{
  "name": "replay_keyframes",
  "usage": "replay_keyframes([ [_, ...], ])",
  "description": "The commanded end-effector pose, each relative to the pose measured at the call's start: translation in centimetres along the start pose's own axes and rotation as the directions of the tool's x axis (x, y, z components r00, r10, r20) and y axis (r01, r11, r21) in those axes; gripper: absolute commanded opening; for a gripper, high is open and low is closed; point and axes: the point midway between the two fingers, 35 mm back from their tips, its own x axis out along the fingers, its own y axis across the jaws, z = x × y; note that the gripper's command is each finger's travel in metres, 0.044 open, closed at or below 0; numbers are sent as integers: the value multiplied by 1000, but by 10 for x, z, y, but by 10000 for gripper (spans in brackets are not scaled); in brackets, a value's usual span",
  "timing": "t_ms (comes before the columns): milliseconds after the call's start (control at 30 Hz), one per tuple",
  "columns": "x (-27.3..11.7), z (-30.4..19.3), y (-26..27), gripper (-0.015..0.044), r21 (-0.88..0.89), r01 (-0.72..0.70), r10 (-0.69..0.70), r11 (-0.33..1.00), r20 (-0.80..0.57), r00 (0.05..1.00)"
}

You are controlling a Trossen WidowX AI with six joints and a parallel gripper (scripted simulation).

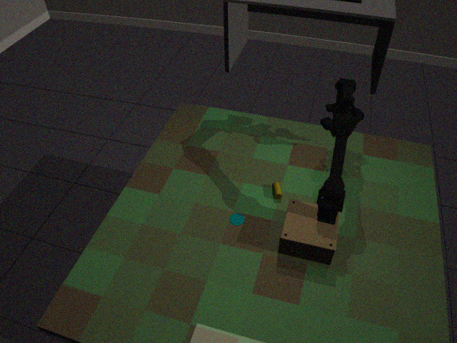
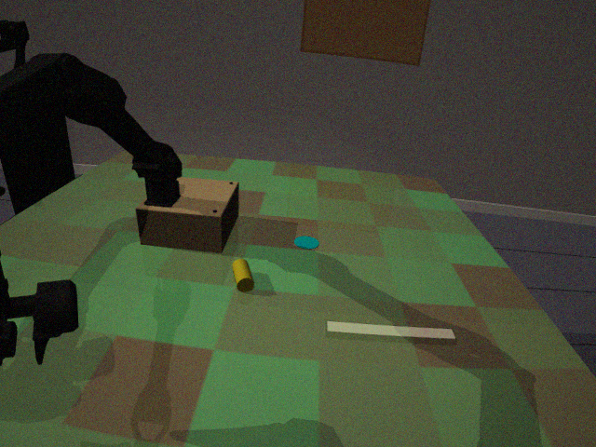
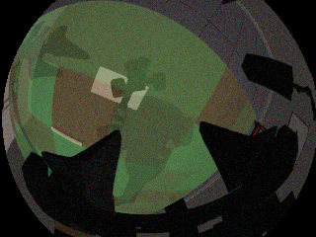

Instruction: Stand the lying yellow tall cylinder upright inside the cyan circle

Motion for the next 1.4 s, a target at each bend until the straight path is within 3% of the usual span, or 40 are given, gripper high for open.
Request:
replay_keyframes([
  [0, -1, 1, 2, 374, 1, -1, 1, 1000, 1, 1000],
  [100, -12, 8, 35, 309, 18, -9, 9, 1000, 14, 1000],
  [433, -52, -1, 174, 309, 88, -60, 55, 994, 56, 997],
  [833, -71, -82, 309, 309, 167, -130, 120, 977, 71, 990],
  [1100, -65, -155, 361, 309, 215, -166, 156, 962, 61, 986],
  [1367, -62, -156, 362, 309, 216, -167, 157, 962, 61, 986],
])
